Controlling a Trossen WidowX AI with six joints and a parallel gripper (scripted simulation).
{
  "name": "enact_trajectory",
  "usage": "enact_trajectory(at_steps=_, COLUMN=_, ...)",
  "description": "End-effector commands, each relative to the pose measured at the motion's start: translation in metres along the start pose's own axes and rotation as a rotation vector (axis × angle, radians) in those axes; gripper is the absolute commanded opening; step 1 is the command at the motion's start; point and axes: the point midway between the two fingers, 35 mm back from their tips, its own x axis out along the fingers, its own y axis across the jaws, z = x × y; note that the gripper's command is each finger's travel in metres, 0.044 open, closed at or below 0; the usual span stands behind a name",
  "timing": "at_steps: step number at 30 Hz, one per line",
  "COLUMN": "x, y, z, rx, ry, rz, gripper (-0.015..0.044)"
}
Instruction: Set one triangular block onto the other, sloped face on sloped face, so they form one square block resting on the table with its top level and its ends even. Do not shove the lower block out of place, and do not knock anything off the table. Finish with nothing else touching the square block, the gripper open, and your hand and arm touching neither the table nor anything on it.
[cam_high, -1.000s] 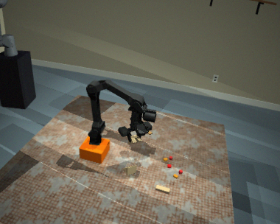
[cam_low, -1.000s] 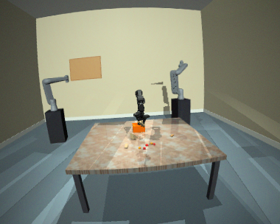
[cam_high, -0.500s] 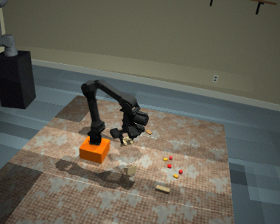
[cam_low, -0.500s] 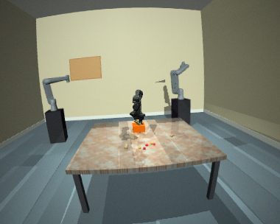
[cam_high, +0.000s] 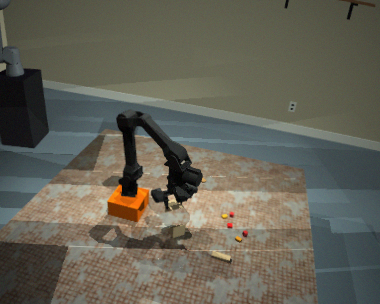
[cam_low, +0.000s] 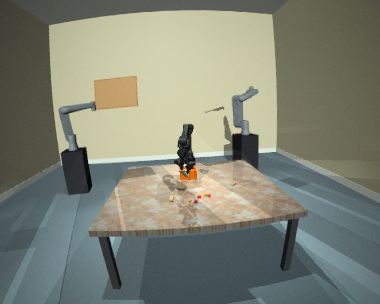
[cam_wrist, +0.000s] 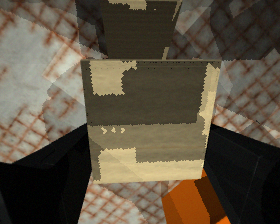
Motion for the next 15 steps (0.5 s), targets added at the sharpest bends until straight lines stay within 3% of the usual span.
enact_trajectory(at_steps=1, x=0.017, y=-0.002, z=0.005, rx=-0.002, ry=0.000, rz=-0.006, gripper=0.0000)
enact_trajectory(at_steps=15, x=0.048, y=-0.002, z=0.018, rx=-0.002, ry=-0.001, rz=-0.006, gripper=0.0000)
